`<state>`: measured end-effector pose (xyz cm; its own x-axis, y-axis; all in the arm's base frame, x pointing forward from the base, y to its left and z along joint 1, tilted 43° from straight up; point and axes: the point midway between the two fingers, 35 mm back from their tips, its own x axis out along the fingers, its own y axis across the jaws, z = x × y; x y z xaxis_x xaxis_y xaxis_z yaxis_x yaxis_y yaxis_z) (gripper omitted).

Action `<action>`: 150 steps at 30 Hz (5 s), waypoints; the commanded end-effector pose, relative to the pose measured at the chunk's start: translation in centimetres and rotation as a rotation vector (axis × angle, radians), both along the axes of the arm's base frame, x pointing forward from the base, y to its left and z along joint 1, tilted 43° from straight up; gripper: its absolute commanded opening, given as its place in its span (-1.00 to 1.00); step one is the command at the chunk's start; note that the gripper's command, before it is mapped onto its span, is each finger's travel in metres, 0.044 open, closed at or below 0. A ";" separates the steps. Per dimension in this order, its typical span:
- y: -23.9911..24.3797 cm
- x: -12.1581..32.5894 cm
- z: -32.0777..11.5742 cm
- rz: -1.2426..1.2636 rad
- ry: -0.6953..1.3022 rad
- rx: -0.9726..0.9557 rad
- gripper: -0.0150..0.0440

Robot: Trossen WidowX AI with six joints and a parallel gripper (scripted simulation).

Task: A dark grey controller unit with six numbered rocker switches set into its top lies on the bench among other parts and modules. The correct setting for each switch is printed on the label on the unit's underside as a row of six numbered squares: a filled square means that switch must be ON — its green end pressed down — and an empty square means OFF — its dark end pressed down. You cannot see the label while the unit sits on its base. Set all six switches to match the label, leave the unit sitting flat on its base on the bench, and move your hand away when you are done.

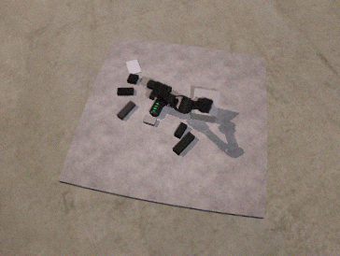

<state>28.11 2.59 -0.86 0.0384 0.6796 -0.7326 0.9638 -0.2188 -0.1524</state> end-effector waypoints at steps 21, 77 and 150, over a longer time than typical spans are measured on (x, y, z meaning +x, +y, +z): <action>-3.4 -0.2 3.6 0.000 0.000 -0.002 0.31; -5.4 7.1 -1.4 0.139 0.132 0.043 -0.42; -1.8 8.5 -8.5 0.194 0.195 0.078 -0.49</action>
<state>36.51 0.73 -9.64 -0.2427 0.7134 -0.6574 0.9349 -0.0090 -0.3548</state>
